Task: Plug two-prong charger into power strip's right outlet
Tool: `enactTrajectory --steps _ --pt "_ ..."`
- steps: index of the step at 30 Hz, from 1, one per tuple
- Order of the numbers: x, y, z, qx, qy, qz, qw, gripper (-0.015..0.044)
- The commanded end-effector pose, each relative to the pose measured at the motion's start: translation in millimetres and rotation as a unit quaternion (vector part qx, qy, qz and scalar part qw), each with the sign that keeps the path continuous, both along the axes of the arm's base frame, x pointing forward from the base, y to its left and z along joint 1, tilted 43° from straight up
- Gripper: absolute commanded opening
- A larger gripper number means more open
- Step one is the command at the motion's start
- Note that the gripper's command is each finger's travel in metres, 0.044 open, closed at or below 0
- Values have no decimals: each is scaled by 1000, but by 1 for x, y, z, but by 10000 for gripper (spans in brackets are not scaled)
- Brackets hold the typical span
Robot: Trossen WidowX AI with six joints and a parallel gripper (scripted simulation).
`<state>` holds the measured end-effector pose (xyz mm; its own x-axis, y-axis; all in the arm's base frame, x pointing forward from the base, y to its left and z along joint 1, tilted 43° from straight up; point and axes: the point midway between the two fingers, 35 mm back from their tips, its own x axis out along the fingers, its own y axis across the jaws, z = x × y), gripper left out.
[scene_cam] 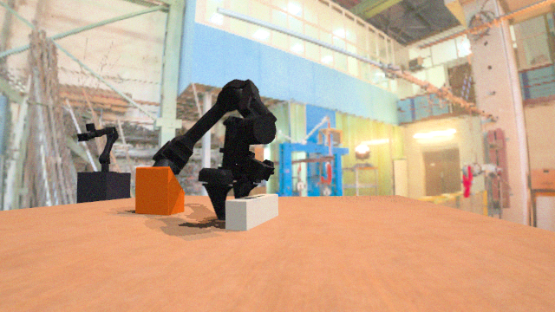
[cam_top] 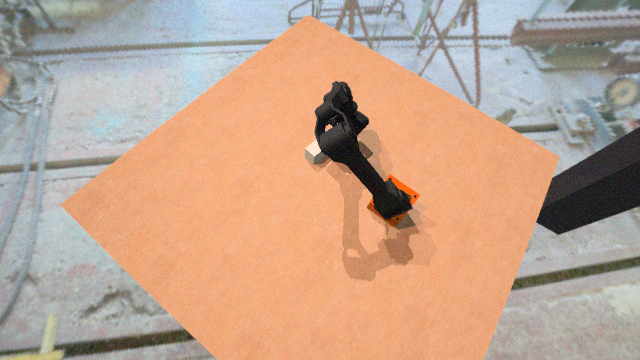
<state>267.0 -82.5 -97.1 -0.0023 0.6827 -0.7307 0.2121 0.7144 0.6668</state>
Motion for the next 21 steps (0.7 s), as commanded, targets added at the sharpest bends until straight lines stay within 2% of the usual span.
enactTrajectory --steps 1,21 --pt "-1 0 0 0 -2 0 1000 440" --pt "-7 2 0 -1 -10 -2 1000 440"
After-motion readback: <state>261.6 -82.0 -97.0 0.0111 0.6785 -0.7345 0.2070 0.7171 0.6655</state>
